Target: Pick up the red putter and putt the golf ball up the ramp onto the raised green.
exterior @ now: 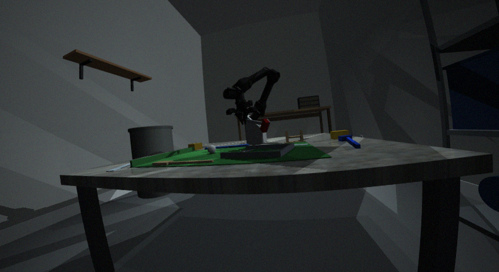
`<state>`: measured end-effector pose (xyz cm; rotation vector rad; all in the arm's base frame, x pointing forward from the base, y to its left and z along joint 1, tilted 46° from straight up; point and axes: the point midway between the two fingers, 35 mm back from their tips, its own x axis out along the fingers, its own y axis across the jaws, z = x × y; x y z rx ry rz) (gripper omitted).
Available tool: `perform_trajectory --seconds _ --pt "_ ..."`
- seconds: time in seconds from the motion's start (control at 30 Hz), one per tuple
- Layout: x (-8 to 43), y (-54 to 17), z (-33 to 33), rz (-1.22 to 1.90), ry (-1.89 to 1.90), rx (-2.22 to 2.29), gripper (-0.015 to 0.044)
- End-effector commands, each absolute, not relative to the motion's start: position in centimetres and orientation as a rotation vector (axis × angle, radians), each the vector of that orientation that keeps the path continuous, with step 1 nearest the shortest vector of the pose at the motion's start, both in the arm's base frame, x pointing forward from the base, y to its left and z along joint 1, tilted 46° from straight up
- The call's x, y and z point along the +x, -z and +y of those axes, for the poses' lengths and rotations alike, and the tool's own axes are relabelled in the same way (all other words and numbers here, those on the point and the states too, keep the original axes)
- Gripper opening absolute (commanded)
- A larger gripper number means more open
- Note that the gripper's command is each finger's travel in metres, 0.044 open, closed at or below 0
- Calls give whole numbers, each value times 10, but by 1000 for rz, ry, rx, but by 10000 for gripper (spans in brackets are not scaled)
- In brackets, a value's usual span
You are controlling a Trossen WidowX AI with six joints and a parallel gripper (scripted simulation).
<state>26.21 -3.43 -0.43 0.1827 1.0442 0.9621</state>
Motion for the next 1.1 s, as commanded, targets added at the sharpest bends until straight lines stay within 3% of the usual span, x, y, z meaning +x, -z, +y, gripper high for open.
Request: perform_trajectory --seconds 0.0,0.67,1.07 --pt "261 18 -54 1122 -864 290 0" --pt "221 99 -133 1462 -347 891 0" --pt "223 120 -117 1470 -330 911 0"
